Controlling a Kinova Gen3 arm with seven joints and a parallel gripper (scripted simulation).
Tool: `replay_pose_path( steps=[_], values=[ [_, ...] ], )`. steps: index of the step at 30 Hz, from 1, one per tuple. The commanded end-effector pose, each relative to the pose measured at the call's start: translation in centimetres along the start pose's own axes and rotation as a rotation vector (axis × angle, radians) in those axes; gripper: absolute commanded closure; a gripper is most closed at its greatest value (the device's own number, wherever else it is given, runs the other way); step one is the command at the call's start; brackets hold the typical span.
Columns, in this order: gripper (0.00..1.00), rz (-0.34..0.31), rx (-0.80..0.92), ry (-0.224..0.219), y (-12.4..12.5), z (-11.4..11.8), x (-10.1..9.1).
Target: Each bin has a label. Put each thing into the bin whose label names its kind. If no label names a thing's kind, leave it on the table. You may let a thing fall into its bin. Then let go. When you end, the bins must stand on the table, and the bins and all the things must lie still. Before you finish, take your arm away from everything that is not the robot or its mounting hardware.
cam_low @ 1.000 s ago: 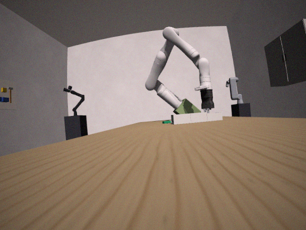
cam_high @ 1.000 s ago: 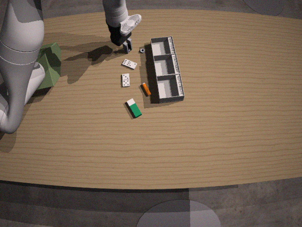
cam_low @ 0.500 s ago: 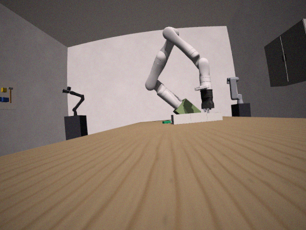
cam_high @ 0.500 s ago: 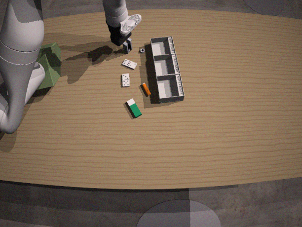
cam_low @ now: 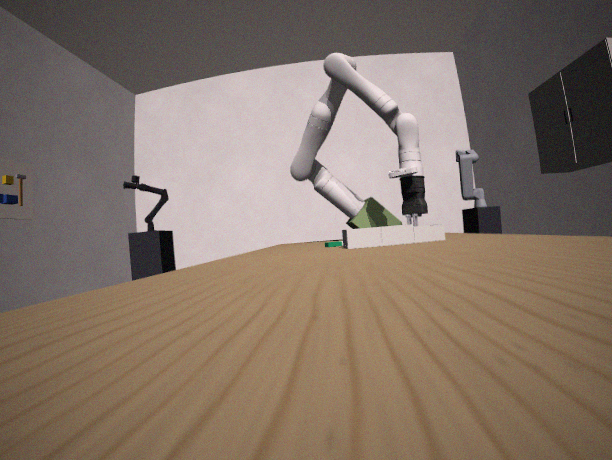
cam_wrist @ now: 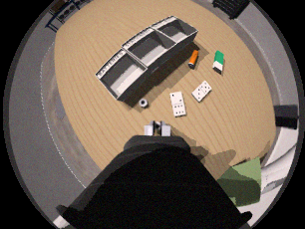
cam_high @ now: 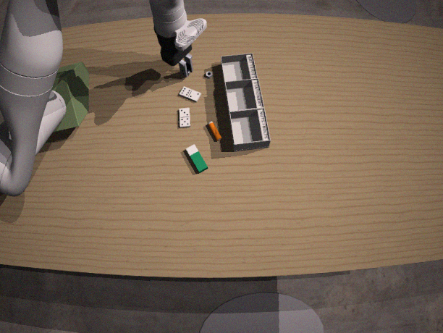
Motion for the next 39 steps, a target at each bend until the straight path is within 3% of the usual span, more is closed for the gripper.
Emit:
replay_pose_path(
  steps=[1, 13, 34, 39],
  values=[
    [0.66, 0.0, 0.001, 0.01, 0.1, -0.3, -1.1],
    [0.66, 0.0, 0.001, 0.01, 0.1, -0.2, -5.1],
    [0.66, 0.0, 0.001, 0.01, 0.1, -0.2, -5.8],
    [0.66, 0.0, 0.001, 0.01, 2.9, 0.8, -5.8]
  ],
)
Point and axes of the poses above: the point where the finger pads meet when closed, its own x axis out along the fingers, its own z axis across the jaws, y = z × x, the point moved 4 cm from there along -x, back along the fingers, and after that the axes turned 9 degrees about -x, right-handed, at the moved point
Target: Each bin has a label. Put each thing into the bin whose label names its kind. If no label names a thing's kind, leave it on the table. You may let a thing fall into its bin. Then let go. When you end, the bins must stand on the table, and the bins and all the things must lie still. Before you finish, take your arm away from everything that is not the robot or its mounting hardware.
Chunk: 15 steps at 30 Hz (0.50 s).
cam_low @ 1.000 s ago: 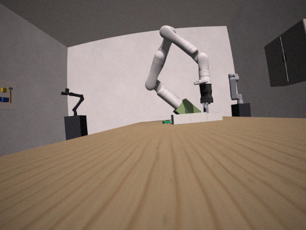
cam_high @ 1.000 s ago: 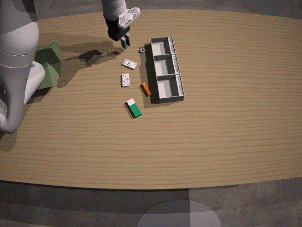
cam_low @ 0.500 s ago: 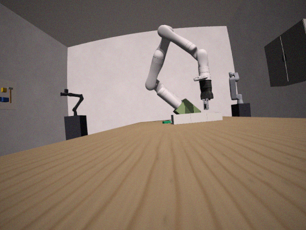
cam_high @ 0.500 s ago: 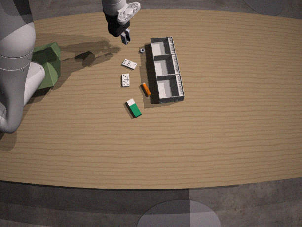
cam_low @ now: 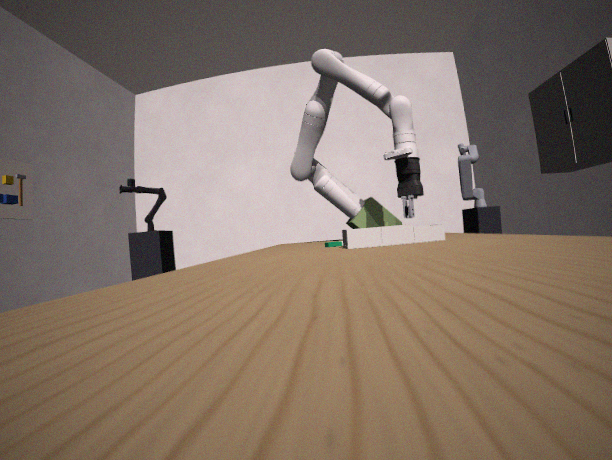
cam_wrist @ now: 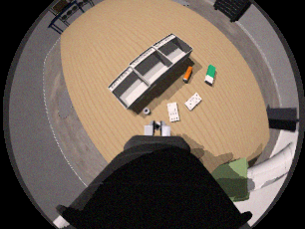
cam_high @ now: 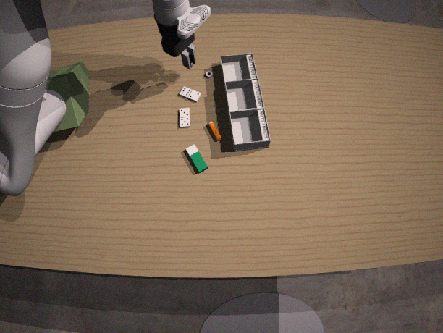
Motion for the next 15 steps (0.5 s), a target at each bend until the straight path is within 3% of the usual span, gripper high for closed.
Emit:
replay_pose_path(
  steps=[1, 15],
  values=[
    [0.66, -0.008, 0.016, 0.004, 1.7, 0.7, -0.2],
    [0.66, -0.008, 0.016, 0.004, 8.5, 3.3, -0.1]
  ],
)
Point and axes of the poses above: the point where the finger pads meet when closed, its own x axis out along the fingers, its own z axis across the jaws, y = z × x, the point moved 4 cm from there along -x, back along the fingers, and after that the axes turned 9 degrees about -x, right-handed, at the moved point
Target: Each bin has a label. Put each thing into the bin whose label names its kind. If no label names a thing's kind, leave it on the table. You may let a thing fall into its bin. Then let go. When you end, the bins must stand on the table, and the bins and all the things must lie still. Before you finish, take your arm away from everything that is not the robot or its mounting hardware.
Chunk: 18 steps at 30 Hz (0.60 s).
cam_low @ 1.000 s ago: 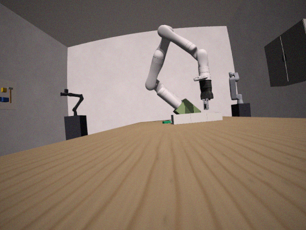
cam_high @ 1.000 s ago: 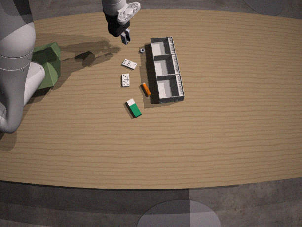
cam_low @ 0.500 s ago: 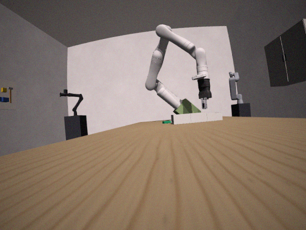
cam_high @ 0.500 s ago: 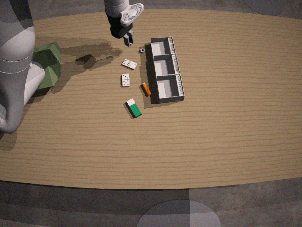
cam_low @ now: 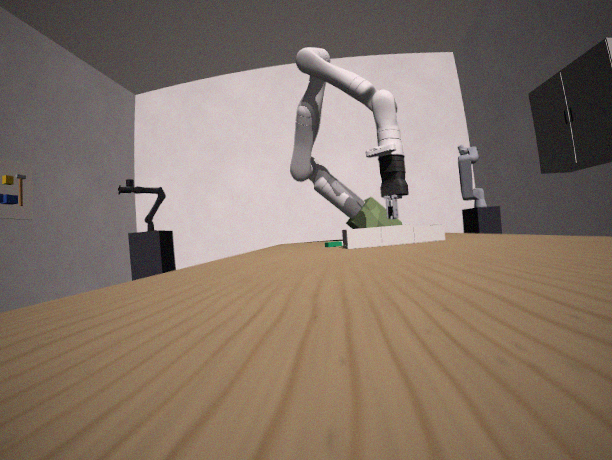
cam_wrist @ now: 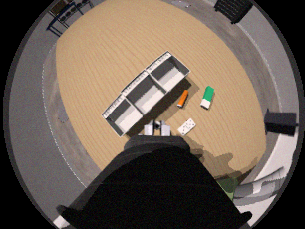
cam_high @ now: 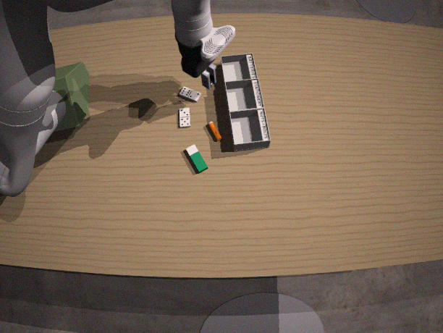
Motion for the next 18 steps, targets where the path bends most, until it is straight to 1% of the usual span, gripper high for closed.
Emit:
replay_pose_path(
  steps=[1, 7, 10, 12, 18],
  values=[
    [0.66, -0.009, 0.02, 0.007, 1.8, 0.7, -0.2],
    [0.66, -0.009, 0.02, 0.007, 5.1, 2.0, -0.1],
    [0.66, -0.01, 0.17, 0.006, 6.7, 2.6, -0.1],
    [0.66, -0.01, 0.17, 0.006, 6.7, 2.6, -0.1],
    [0.66, -0.01, 0.47, 0.005, 10.1, 4.0, -0.1]
  ],
)
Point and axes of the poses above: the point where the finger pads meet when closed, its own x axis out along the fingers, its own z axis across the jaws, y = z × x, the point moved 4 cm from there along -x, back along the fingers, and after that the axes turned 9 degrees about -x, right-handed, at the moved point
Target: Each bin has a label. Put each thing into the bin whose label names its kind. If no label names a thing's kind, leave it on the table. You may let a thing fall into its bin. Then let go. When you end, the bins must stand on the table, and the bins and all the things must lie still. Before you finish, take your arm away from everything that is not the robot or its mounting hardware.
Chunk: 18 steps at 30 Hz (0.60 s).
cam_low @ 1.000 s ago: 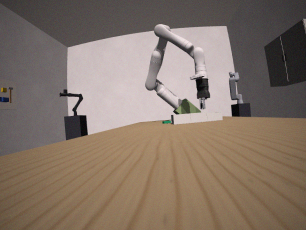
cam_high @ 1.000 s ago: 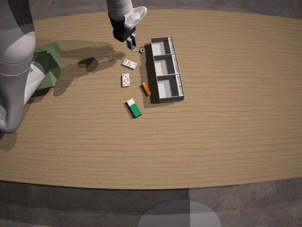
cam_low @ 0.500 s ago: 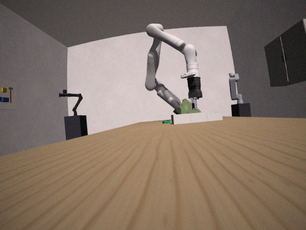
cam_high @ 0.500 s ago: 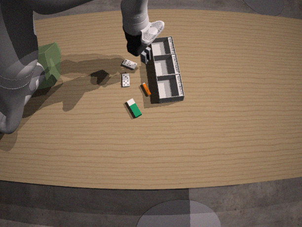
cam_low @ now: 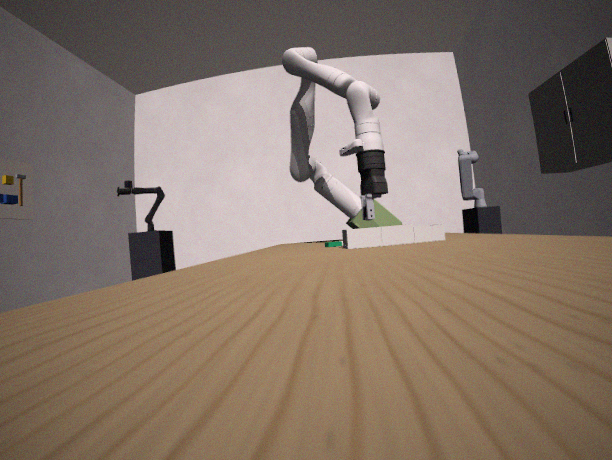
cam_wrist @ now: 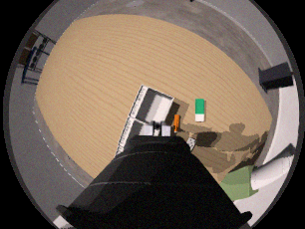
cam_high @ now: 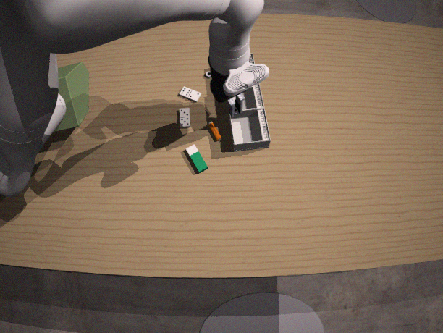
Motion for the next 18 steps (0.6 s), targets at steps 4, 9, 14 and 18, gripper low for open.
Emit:
replay_pose_path(
  steps=[4, 9, 14, 18],
  values=[
    [0.66, 0.001, 0.266, 0.007, 3.6, -0.4, -0.2],
    [0.66, 0.0, 0.387, 0.007, 3.9, -0.5, -0.2],
    [0.66, 0.0, 0.387, 0.007, 3.8, -0.5, -0.2],
    [0.66, 0.0, 0.387, 0.007, 3.8, -0.4, -0.2]
  ],
)
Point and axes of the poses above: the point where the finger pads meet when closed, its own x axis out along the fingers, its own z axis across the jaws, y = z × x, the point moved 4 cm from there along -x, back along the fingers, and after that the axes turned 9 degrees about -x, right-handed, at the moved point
